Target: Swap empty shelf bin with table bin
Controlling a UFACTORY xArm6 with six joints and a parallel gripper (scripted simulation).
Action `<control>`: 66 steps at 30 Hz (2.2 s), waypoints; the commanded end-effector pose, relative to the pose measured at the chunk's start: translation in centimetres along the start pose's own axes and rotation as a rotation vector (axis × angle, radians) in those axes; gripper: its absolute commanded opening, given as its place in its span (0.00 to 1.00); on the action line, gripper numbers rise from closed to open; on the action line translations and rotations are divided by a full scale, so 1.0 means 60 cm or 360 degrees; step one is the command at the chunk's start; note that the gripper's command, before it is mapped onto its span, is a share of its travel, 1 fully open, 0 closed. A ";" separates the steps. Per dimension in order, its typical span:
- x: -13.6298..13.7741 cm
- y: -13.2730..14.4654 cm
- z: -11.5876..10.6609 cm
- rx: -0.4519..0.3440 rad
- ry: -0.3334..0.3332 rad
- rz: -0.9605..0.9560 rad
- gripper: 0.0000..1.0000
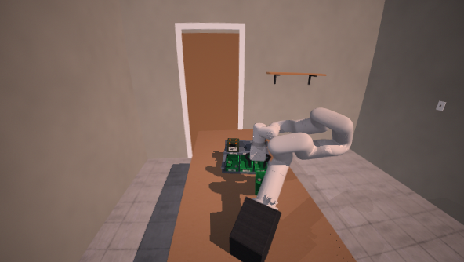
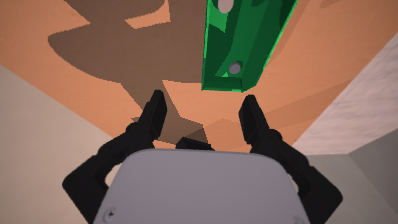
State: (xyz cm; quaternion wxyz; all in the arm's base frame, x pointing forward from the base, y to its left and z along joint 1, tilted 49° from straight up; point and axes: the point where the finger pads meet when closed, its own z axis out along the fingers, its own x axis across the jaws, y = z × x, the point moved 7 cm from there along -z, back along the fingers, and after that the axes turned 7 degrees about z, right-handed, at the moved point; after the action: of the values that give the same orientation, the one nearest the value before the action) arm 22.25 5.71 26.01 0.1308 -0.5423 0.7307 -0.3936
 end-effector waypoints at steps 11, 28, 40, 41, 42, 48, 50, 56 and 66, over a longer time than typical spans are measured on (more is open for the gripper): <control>0.000 -0.002 -0.001 -0.0001 -0.0003 0.0005 0.00; 0.000 -0.002 -0.001 -0.0001 -0.0003 0.0005 0.00; 0.000 -0.002 -0.001 -0.0001 -0.0003 0.0005 0.00; 0.000 -0.002 -0.001 -0.0001 -0.0003 0.0005 0.00; 0.000 -0.002 -0.001 -0.0001 -0.0003 0.0005 0.00; 0.000 -0.002 -0.001 -0.0001 -0.0003 0.0005 0.00; 0.000 -0.002 -0.001 -0.0001 -0.0003 0.0005 0.26; 0.000 -0.002 -0.001 -0.0001 -0.0003 0.0005 0.26; 0.000 -0.002 -0.001 -0.0001 -0.0003 0.0005 0.26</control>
State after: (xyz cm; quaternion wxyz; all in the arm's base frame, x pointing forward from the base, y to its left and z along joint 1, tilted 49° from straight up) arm 22.25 5.68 26.04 0.1309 -0.5419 0.7314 -0.3927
